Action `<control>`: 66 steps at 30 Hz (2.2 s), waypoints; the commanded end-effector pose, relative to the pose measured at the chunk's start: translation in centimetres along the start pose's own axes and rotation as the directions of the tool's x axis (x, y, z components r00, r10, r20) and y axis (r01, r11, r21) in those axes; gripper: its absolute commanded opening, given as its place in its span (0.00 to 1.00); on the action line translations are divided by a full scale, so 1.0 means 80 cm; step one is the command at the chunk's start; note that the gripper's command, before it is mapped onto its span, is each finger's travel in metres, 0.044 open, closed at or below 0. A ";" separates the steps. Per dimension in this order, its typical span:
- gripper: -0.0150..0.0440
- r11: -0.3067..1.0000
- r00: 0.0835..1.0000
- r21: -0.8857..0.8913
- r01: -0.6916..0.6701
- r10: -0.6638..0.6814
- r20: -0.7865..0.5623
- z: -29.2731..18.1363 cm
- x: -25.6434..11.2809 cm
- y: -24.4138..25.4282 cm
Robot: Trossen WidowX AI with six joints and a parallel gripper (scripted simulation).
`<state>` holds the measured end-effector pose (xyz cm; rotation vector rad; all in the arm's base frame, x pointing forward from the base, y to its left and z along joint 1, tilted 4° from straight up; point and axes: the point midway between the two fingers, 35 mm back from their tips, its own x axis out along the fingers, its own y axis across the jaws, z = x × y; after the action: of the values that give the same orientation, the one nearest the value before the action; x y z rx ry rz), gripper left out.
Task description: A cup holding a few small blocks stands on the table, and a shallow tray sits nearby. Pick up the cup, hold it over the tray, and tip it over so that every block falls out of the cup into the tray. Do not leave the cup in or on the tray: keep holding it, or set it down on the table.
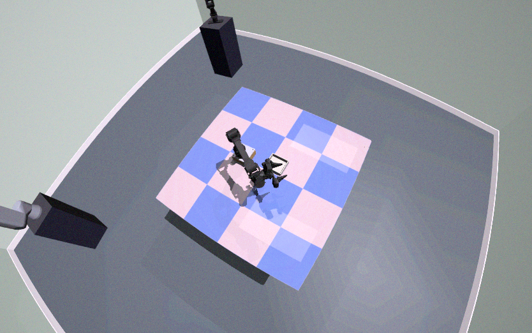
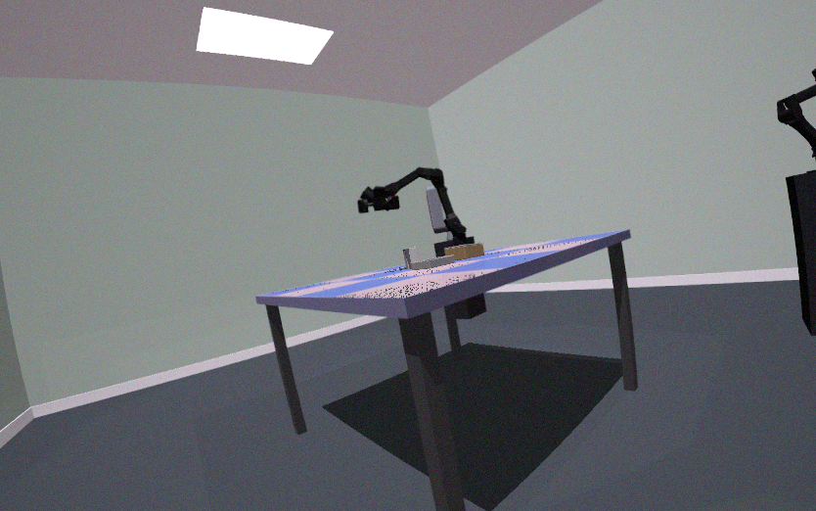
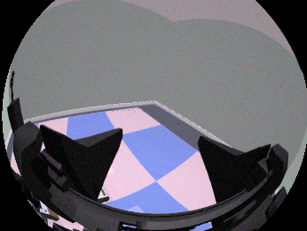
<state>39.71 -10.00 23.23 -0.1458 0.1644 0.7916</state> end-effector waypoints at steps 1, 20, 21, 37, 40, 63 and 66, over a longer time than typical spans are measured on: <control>0.98 1.000 1.000 0.003 0.002 -0.002 -0.004 0.000 0.000 0.001; 1.00 0.907 0.891 0.214 0.362 -0.270 -0.364 -0.029 -0.031 0.088; 1.00 0.896 0.880 0.220 0.385 -0.285 -0.381 -0.032 -0.034 0.092; 1.00 0.627 0.623 0.240 0.741 -0.509 -0.594 -0.093 -0.093 0.161; 1.00 0.558 0.562 0.230 0.797 -0.546 -0.621 -0.107 -0.106 0.172; 1.00 0.227 0.282 0.172 0.959 -0.676 -0.681 -0.185 -0.159 0.212; 1.00 0.227 0.282 0.172 0.959 -0.676 -0.681 -0.200 -0.156 0.213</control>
<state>17.62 -9.88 10.49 0.1614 0.7274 -0.5251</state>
